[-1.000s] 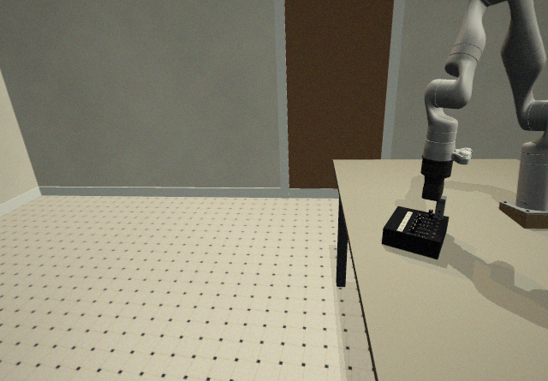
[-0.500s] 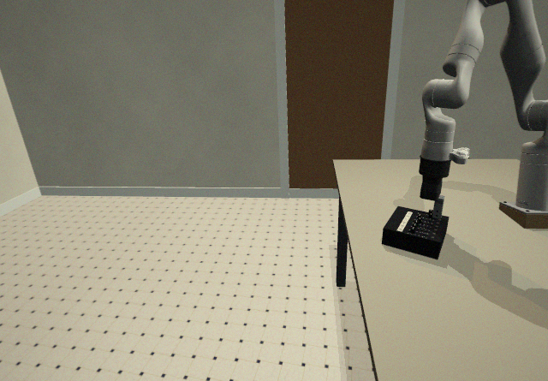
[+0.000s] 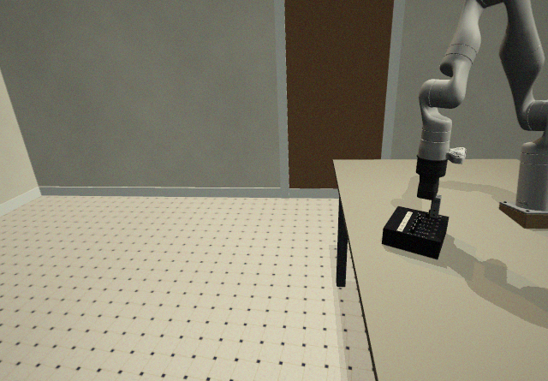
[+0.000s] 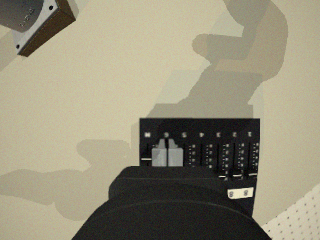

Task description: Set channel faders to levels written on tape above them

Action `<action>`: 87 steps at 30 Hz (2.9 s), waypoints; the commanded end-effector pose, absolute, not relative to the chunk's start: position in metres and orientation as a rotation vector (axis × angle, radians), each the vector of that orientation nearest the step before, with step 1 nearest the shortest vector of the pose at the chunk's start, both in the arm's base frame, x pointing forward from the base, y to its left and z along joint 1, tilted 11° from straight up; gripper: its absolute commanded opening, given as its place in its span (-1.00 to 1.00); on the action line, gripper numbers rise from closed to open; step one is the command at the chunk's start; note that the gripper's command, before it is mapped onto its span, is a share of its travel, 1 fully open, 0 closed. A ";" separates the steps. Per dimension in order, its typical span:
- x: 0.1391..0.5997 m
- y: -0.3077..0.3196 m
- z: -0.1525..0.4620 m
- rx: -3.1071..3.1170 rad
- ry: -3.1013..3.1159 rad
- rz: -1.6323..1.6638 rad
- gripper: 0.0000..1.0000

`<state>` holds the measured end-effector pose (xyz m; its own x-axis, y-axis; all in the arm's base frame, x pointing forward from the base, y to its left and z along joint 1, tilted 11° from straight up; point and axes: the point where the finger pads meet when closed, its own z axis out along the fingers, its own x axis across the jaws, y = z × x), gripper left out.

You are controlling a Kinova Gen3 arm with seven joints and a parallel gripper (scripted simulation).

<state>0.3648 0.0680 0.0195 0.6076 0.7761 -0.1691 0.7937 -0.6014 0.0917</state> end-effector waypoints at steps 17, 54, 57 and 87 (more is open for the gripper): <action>0.372 0.063 0.021 2.674 1.310 -0.162 -1.00; 0.373 0.062 0.021 2.674 1.310 -0.162 -1.00; 0.373 0.062 0.021 2.674 1.310 -0.162 -1.00; 0.373 0.062 0.021 2.674 1.310 -0.162 -1.00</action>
